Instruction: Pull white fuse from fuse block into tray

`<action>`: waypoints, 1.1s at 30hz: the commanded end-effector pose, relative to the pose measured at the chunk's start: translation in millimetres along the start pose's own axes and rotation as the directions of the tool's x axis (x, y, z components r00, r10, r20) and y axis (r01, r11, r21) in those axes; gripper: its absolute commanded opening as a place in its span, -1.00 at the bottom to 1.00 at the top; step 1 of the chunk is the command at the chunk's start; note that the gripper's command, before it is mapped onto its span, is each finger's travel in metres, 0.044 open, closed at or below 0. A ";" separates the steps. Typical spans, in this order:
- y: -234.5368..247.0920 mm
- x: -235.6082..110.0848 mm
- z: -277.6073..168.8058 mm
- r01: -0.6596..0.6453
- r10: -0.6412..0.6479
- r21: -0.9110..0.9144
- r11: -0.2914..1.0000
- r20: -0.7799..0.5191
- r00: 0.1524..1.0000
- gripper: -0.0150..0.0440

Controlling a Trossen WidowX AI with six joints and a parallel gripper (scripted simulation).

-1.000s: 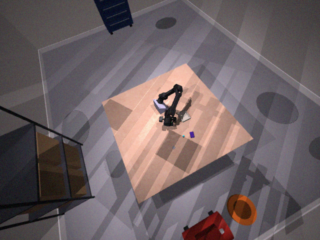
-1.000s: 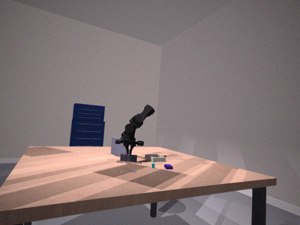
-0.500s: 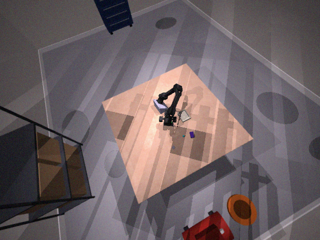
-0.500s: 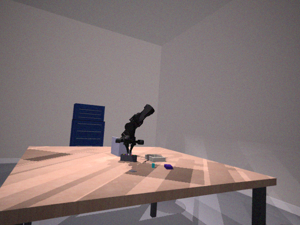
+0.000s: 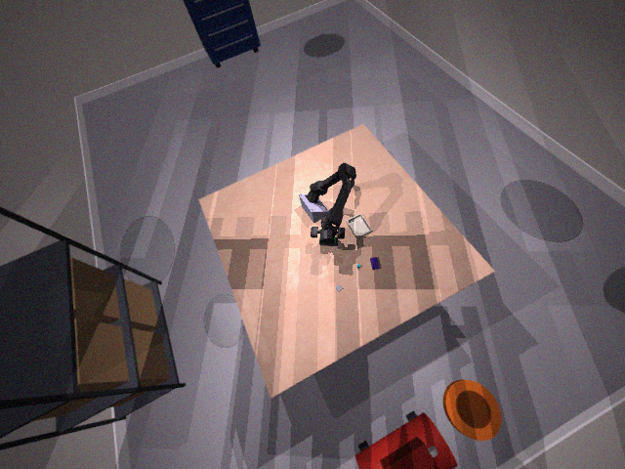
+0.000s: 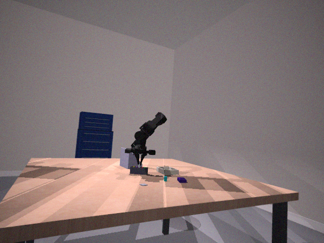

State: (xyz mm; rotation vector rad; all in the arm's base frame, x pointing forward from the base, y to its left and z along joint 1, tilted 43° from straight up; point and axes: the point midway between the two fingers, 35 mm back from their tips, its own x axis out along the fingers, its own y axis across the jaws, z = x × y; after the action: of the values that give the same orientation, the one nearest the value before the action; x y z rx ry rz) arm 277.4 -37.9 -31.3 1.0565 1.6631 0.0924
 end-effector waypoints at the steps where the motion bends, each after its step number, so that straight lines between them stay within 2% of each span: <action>1: -0.6 -2.2 0.1 0.005 -0.005 -0.004 1.000 0.001 1.000 -0.49; 33: -0.6 -17.9 -0.2 0.003 -0.003 -0.002 1.000 0.001 1.000 -0.49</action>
State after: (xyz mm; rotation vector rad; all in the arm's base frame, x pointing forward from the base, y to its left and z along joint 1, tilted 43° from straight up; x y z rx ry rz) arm 277.1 -48.6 -19.3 1.0594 1.6619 0.0921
